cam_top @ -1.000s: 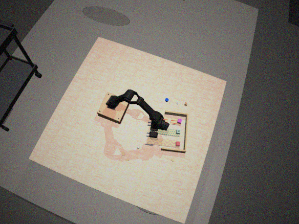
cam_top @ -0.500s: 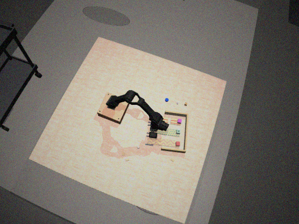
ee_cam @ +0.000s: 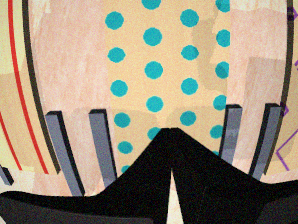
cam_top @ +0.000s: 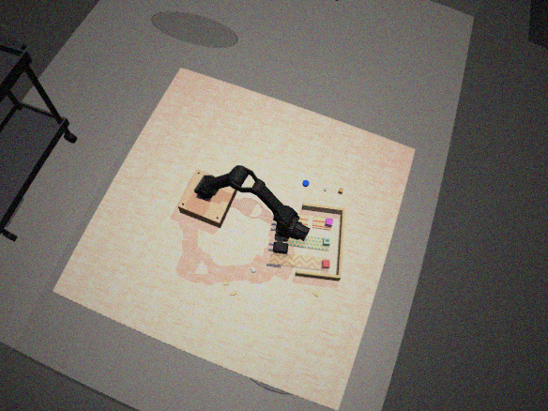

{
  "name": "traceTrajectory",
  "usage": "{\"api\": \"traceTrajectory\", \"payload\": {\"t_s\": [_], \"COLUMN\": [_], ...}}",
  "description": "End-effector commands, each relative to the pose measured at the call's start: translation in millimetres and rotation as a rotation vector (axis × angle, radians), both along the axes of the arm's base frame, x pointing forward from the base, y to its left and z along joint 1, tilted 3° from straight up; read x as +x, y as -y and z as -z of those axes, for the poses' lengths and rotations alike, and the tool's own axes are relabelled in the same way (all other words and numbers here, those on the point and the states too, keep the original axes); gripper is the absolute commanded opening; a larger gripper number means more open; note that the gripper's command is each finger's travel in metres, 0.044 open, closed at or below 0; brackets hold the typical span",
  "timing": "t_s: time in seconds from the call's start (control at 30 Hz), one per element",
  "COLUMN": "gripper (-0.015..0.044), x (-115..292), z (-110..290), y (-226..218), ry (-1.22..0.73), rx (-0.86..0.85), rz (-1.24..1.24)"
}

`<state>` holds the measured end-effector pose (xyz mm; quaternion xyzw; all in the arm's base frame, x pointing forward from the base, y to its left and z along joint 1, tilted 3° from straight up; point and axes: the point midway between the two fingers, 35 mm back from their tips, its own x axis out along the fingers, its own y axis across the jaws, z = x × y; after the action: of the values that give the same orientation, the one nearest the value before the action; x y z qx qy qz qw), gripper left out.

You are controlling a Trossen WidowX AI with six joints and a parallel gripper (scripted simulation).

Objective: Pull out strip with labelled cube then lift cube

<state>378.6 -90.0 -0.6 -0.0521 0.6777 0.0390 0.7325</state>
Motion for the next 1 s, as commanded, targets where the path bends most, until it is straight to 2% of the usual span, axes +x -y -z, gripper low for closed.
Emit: {"api": "traceTrajectory", "payload": {"t_s": [0.0,0.97], "gripper": [0.0,0.0], "x": [0.3,0.9], "z": [0.8,3.3], "y": [0.0,0.1], "ry": [0.001,0.001], "rx": [0.0,0.0], "rz": [0.003,0.003]}}
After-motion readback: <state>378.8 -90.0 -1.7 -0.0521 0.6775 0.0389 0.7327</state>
